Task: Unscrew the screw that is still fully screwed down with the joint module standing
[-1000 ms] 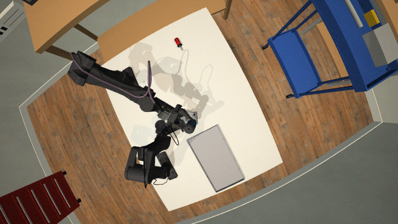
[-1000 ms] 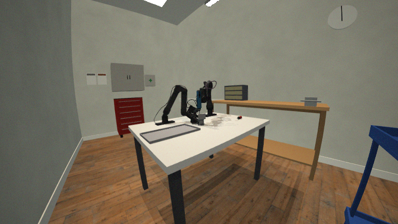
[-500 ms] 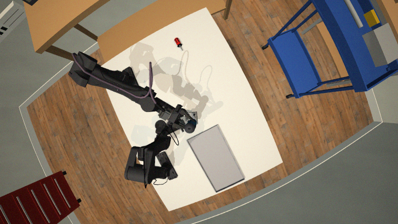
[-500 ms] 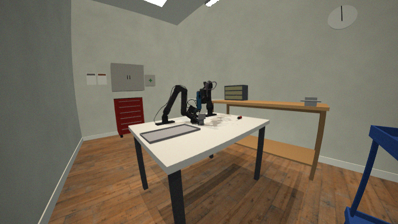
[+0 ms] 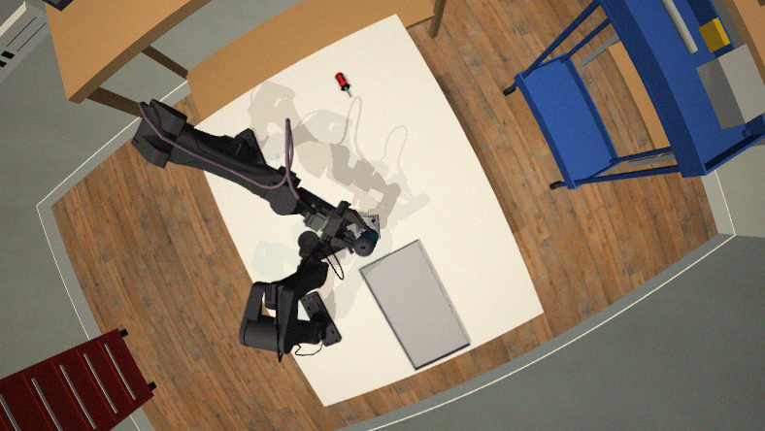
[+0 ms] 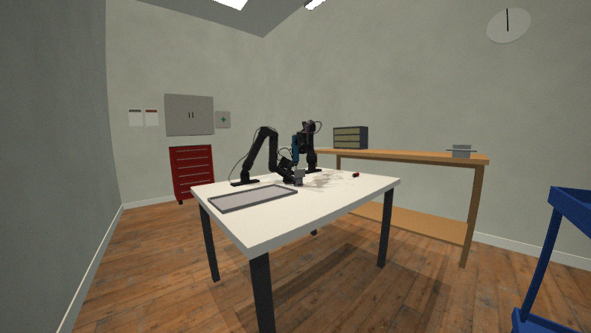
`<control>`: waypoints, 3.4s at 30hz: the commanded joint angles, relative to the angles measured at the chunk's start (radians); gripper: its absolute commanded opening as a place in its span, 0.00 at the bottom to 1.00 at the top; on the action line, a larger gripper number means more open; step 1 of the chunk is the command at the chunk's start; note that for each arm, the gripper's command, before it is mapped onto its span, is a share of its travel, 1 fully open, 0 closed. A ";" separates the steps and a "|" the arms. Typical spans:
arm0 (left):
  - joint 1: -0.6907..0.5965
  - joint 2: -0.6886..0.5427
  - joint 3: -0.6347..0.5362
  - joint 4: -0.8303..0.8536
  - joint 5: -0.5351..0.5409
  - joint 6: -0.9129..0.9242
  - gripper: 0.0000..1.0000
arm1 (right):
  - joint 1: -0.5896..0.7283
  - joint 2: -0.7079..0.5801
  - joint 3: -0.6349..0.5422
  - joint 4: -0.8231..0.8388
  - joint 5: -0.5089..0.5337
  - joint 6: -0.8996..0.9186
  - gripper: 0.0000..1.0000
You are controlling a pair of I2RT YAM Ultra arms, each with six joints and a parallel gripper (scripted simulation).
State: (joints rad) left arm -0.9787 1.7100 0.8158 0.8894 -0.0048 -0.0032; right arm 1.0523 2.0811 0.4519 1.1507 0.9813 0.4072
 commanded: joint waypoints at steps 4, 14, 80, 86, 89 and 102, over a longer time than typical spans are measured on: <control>0.008 -0.027 0.019 0.110 0.008 -0.003 0.42 | -0.001 -0.006 0.004 0.013 0.002 -0.001 0.59; 0.012 -0.028 0.021 0.111 0.009 -0.003 0.42 | -0.001 -0.006 0.004 0.013 0.002 -0.001 0.59; 0.005 -0.003 0.004 0.147 0.005 -0.005 0.42 | -0.001 -0.006 0.004 0.013 0.002 -0.001 0.59; 0.004 0.000 -0.005 0.150 0.005 -0.005 0.42 | -0.001 -0.006 0.004 0.013 0.002 -0.001 0.59; 0.004 0.003 -0.007 0.150 0.005 -0.005 0.42 | -0.001 -0.006 0.004 0.013 0.002 -0.001 0.59; 0.003 -0.003 -0.006 0.160 0.004 -0.004 0.42 | -0.001 -0.006 0.004 0.013 0.002 -0.001 0.59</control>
State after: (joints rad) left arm -0.9760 1.7401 0.7975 0.9371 -0.0021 -0.0036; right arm 1.0523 2.0811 0.4519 1.1507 0.9813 0.4072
